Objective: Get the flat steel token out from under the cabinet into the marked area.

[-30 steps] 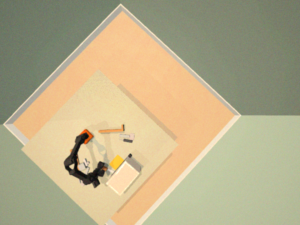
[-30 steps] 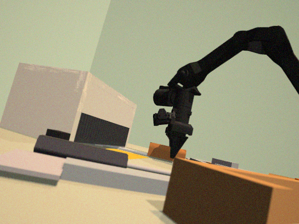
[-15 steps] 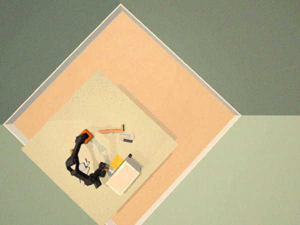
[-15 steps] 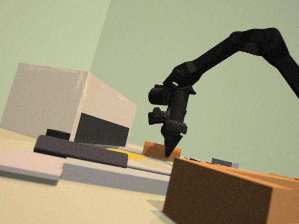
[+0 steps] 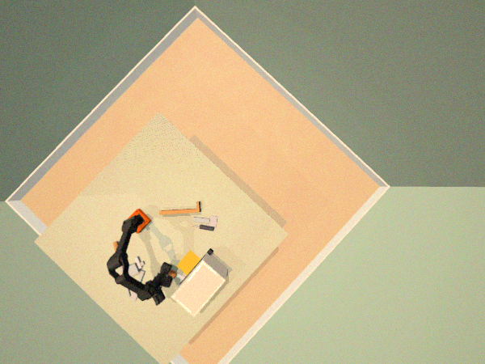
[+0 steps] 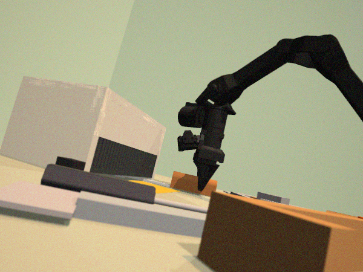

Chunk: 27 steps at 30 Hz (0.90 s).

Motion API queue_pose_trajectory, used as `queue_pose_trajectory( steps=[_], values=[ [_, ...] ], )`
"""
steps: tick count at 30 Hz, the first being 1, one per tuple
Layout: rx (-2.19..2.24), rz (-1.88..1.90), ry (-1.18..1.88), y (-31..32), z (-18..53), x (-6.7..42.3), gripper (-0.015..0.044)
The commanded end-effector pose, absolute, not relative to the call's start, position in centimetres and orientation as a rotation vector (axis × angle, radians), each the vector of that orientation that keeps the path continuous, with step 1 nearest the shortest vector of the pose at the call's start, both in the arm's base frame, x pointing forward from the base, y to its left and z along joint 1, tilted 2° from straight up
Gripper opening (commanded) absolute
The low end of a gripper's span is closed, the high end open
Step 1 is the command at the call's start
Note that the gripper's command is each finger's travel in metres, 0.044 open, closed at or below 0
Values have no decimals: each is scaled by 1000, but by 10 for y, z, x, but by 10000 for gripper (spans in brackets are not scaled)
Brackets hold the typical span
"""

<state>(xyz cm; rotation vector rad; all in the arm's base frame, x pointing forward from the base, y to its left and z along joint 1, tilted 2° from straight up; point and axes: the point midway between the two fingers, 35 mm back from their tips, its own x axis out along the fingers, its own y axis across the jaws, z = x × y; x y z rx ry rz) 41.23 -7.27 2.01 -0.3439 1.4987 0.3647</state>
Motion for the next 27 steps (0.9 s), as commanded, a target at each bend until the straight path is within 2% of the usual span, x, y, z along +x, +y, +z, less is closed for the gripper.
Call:
queue_pose_trajectory(
  steps=[1, 27],
  values=[
    [-342, 360, 1504, -70, 19, 411, 0],
    [-340, 362, 1504, -43, 19, 398, 0]
  ],
)
